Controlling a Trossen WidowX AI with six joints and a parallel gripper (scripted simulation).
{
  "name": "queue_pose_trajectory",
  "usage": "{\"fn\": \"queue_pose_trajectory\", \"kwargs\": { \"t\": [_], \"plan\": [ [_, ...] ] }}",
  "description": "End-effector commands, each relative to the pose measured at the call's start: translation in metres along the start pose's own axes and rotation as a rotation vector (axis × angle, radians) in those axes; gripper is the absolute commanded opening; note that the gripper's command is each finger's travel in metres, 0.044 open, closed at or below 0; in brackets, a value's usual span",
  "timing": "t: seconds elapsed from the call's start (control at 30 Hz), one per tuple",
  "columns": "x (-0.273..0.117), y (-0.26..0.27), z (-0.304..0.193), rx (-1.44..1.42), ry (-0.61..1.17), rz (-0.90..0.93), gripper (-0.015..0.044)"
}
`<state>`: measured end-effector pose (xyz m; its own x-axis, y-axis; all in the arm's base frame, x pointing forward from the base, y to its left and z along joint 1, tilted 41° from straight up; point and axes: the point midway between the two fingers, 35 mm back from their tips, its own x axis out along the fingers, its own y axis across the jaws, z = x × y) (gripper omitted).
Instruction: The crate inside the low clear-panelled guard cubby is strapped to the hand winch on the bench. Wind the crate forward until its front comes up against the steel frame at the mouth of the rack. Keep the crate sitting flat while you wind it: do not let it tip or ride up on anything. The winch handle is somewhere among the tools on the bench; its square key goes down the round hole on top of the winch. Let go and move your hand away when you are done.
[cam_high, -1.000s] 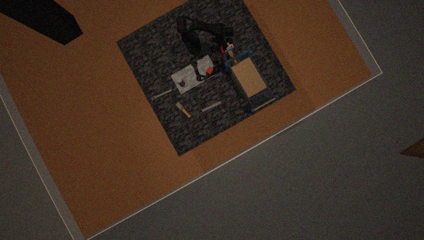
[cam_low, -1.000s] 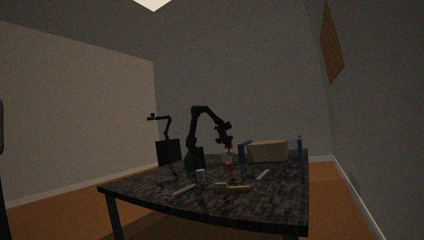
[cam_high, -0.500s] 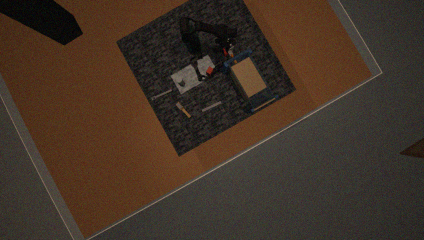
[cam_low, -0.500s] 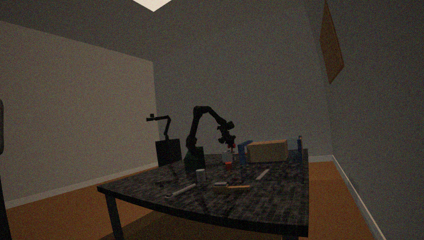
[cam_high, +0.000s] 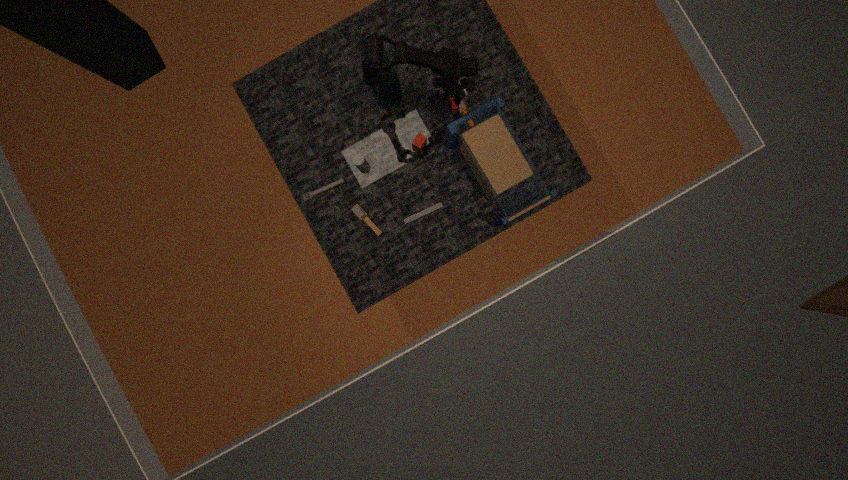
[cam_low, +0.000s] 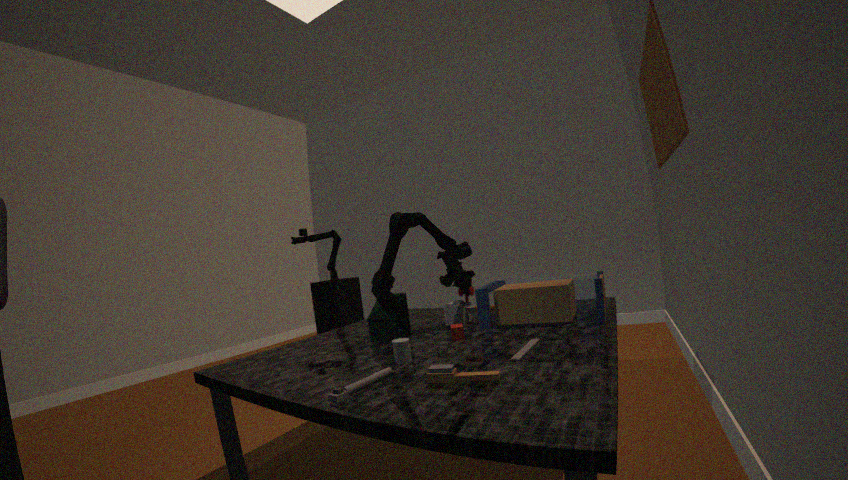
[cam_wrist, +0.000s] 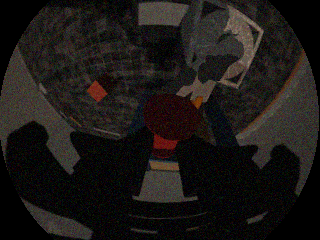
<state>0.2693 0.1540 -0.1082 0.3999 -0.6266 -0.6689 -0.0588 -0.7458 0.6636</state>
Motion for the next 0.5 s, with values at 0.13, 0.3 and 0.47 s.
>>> {"fn": "queue_pose_trajectory", "kwargs": {
  "t": [0.13, 0.3, 0.47],
  "plan": [
    [0.004, -0.018, -0.008, 0.017, 0.0, -0.019, 0.0],
    [0.005, -0.024, -0.01, 0.017, 0.0, -0.019, 0.0],
    [0.005, -0.03, -0.012, 0.017, 0.0, -0.02, 0.0]
  ]
}}
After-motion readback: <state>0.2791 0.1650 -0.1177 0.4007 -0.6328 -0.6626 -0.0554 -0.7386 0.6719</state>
